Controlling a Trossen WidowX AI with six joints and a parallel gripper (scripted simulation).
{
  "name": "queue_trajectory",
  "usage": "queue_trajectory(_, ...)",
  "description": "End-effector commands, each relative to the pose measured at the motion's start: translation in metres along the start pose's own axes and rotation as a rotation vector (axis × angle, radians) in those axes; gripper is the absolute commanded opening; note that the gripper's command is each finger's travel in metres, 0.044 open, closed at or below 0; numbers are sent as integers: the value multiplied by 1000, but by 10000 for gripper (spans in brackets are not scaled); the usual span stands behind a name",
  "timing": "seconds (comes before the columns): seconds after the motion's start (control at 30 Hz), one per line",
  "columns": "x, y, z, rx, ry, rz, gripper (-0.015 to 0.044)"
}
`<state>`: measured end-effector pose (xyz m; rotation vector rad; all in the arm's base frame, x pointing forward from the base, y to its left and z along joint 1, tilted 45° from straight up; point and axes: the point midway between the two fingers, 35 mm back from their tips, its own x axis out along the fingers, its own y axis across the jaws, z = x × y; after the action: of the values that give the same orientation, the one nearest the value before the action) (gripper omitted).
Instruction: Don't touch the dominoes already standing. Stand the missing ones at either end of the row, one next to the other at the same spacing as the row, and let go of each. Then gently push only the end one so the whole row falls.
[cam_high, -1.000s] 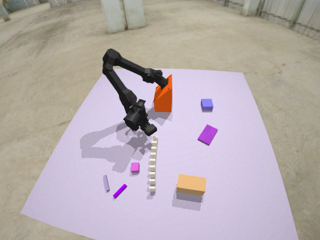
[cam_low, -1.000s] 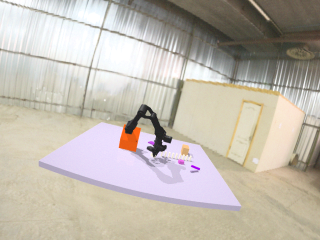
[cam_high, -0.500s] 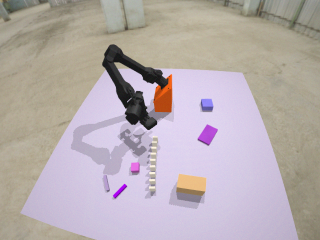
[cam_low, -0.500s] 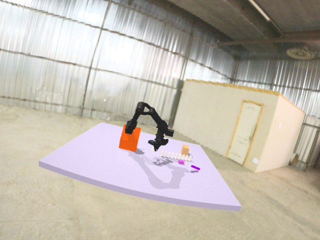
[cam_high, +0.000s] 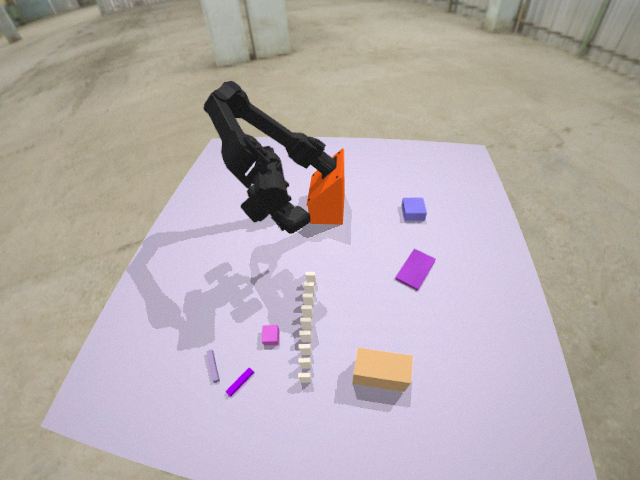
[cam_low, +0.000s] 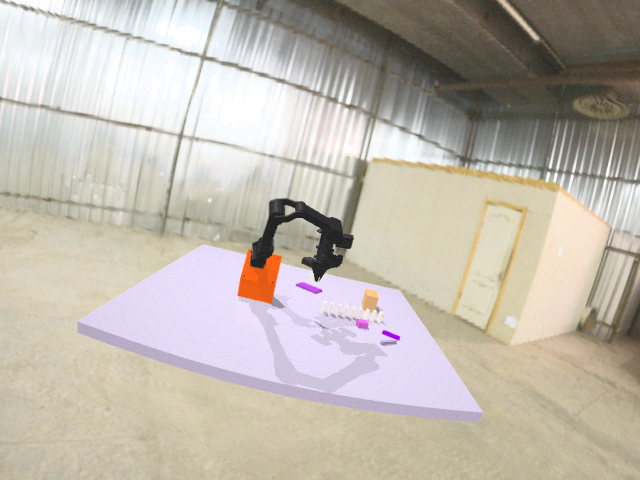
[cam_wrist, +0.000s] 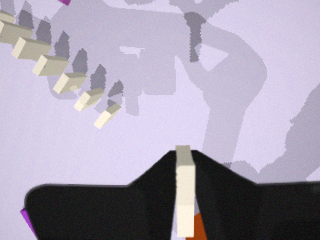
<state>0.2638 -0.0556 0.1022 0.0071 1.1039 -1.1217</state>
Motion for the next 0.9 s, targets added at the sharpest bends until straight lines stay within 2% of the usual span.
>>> queue_trajectory(0.0, -5, -5, 4, -31, 8, 1, 28)
queue_trajectory(0.47, -6, -116, 84, -761, 2, -2, 28)
queue_trajectory(0.87, -6, -122, 87, -795, 1, -6, 28)
